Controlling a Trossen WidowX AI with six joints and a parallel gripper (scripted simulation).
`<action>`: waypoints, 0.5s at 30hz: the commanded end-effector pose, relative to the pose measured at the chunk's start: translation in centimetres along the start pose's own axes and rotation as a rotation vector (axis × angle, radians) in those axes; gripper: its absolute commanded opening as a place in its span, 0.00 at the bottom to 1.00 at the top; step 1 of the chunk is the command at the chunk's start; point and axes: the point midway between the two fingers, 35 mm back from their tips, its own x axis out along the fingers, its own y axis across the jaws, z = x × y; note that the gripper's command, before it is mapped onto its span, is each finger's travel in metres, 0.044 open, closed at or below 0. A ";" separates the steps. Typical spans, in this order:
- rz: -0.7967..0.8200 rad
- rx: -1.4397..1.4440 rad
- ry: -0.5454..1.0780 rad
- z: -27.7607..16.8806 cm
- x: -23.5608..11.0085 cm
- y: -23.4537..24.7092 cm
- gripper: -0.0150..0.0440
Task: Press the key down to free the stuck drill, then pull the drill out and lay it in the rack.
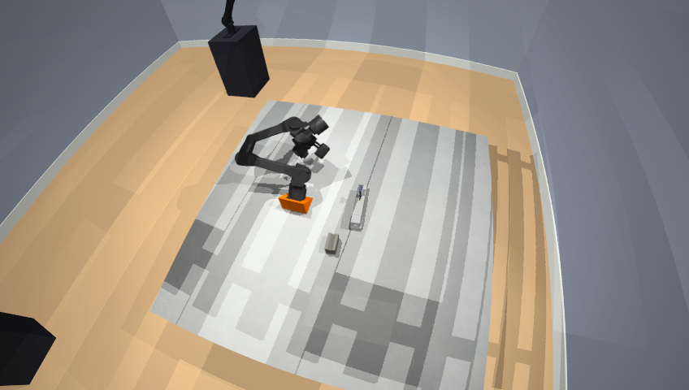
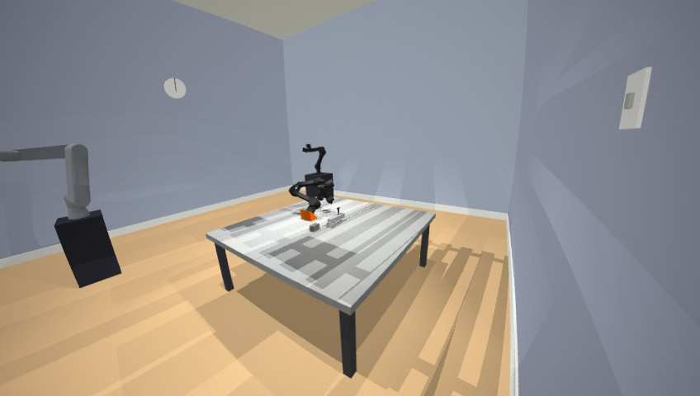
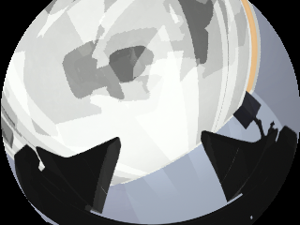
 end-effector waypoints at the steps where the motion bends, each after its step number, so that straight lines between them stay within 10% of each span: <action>1: 0.000 0.000 0.000 0.0 0.0 0.0 0.89; 15: 0.179 0.110 -0.021 -3.2 -0.3 4.7 0.26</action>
